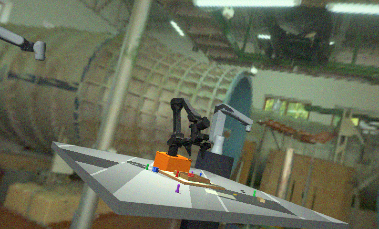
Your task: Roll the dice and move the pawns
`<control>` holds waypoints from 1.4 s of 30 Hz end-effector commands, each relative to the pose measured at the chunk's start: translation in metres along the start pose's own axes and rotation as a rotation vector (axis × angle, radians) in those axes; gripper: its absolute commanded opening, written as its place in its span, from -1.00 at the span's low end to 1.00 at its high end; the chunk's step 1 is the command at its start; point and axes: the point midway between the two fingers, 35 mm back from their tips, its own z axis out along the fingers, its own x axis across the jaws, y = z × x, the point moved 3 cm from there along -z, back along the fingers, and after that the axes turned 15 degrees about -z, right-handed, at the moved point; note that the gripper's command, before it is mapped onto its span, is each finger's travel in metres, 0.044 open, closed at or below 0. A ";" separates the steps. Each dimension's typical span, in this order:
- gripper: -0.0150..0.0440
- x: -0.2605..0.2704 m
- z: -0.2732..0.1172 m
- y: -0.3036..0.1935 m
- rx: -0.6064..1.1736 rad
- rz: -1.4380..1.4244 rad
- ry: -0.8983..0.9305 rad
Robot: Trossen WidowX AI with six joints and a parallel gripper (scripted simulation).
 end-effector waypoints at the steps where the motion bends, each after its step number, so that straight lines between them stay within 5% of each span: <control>1: 1.00 -0.001 0.013 0.005 0.194 0.006 0.057; 6: 1.00 -0.002 0.028 0.008 0.374 0.010 0.106; 12: 1.00 -0.002 0.026 0.007 0.337 0.004 0.093; 19: 0.44 -0.057 0.030 -0.033 0.371 -0.142 0.110; 35: 0.44 -0.134 0.009 -0.162 0.412 -0.476 0.212; 42: 0.44 -0.135 0.008 -0.165 0.412 -0.484 0.214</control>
